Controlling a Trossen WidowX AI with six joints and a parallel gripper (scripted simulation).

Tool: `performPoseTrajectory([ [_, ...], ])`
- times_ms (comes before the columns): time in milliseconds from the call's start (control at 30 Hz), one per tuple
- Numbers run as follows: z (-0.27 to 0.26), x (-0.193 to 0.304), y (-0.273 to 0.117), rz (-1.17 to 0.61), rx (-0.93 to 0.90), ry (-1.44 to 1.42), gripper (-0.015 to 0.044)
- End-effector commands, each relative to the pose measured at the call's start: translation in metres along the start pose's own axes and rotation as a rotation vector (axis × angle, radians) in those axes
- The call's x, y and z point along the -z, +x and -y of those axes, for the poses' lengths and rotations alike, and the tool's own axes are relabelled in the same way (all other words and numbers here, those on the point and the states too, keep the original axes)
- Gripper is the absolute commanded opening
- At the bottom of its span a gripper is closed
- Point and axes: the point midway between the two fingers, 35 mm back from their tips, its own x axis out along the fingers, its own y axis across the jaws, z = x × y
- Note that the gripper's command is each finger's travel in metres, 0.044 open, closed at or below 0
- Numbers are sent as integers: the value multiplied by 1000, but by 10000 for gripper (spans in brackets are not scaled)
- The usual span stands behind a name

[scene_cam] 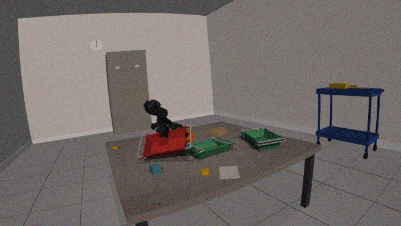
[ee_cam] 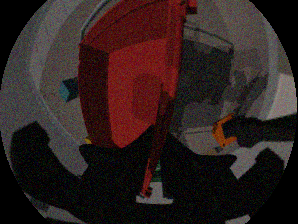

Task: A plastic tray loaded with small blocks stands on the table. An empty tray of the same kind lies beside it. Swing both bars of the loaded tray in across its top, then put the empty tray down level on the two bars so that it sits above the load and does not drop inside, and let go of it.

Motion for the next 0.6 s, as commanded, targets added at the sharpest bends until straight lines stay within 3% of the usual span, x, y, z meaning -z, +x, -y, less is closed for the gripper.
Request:
performPoseTrajectory([
  [0, -5, 21, -6, -20, -17, -39, 0],
  [567, -1, 102, -10, -22, -16, -214, 0],
])
